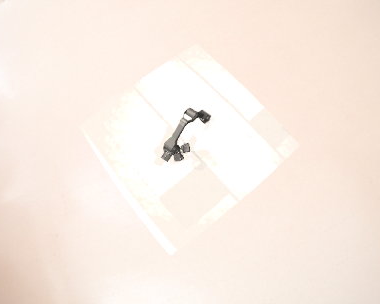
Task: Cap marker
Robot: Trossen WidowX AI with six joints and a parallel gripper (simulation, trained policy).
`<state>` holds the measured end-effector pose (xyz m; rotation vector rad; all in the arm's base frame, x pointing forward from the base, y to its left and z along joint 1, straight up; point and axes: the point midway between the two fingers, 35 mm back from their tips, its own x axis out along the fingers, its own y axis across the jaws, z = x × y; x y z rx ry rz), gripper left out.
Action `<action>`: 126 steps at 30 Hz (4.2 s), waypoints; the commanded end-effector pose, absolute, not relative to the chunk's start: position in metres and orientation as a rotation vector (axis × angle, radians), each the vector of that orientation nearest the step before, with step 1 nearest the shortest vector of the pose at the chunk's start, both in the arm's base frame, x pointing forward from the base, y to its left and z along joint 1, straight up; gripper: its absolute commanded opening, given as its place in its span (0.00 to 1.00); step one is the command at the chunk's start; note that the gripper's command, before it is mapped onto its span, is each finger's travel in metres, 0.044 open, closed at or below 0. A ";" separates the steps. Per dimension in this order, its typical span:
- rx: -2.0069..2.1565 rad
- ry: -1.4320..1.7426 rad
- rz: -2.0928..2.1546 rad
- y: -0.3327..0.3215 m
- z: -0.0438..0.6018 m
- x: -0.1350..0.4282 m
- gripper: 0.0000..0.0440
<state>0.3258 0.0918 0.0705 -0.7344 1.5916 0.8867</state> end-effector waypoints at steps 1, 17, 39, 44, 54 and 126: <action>-0.763 1.593 0.904 0.090 0.062 0.324 0.60; -0.850 1.487 0.885 0.086 0.088 0.332 0.13; -0.814 1.418 0.824 0.036 0.164 0.336 0.12; -0.789 1.437 0.807 0.016 0.173 0.330 0.11; -0.734 1.476 0.779 -0.016 0.180 0.319 0.07; -0.744 1.513 0.981 -0.015 0.089 0.291 0.62</action>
